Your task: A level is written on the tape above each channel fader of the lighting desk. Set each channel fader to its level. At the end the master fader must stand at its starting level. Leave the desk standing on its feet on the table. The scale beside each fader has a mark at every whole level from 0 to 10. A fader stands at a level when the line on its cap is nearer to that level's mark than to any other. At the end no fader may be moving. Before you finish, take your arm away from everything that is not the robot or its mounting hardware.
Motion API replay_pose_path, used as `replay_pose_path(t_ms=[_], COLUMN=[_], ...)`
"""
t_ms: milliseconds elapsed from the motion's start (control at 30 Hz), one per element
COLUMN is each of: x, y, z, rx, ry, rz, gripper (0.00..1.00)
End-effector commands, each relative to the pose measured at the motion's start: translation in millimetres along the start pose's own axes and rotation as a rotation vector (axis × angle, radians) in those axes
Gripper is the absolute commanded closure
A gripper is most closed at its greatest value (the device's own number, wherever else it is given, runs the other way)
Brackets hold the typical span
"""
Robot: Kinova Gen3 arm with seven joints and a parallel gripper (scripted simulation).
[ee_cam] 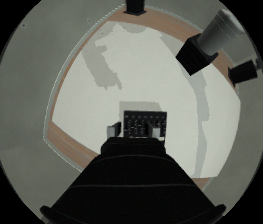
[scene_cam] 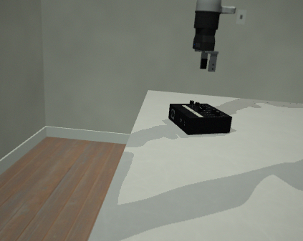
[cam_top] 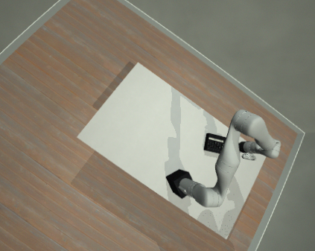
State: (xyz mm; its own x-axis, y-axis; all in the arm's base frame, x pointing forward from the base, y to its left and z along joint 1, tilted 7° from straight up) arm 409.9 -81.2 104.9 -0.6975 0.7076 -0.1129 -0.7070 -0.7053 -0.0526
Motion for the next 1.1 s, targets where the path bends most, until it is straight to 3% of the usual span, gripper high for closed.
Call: replay_pose_path(t_ms=[0,1067], x=[0.4,0.4], y=[-1.7,-1.7], z=[2.6,2.6], rx=[-0.003,-0.003], ry=[-0.003,-0.003], rz=[-0.004,-0.004], gripper=[0.00,0.00])
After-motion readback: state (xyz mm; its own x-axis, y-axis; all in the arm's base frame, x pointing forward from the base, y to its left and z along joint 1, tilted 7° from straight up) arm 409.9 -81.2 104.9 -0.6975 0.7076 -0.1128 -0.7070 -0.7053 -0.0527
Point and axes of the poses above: the point where the finger pads meet when closed, its own z axis back along the fingers, its own x axis across the jaws, y = z × x, the point moved 3 cm from there along z, back along the fingers, and after that the axes turned 12 degrees about z, right-handed, at the moved point
